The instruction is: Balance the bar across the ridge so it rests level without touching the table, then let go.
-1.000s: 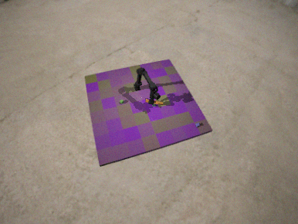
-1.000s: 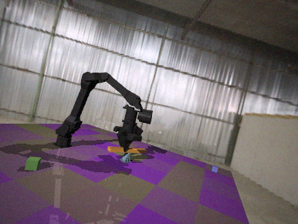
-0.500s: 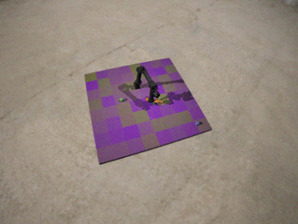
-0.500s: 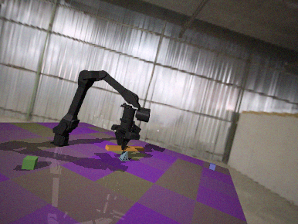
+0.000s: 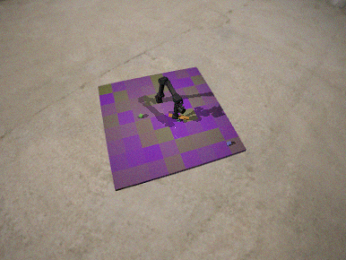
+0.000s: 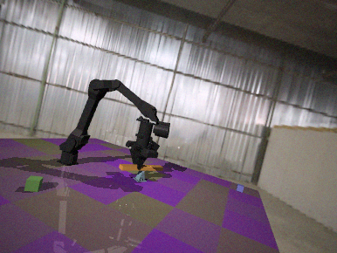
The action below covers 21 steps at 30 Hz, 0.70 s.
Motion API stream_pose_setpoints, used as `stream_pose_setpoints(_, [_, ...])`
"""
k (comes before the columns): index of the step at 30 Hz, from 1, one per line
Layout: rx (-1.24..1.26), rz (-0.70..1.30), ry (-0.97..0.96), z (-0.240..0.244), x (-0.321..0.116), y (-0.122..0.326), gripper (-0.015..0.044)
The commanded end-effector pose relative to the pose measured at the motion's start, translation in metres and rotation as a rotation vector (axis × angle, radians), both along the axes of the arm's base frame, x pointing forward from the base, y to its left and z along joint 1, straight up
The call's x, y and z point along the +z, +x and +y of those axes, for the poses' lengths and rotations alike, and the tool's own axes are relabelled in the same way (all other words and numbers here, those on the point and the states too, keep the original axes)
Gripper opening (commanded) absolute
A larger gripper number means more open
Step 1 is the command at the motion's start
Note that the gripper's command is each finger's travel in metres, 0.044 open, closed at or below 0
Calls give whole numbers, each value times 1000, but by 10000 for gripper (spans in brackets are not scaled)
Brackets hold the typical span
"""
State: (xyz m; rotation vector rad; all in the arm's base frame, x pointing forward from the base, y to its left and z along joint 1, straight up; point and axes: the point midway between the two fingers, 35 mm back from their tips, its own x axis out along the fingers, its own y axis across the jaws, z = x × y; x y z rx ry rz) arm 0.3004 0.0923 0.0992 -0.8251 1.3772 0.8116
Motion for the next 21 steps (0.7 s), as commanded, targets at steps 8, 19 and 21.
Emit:
stream_pose_setpoints(8, [0, 1, 0, 0, 0, 0, 0])
stream_pose_setpoints(19, [0, 1, 0, 0, 0, 0, 167])
stream_pose_setpoints(21, [0, 1, 0, 0, 0, 0, 167])
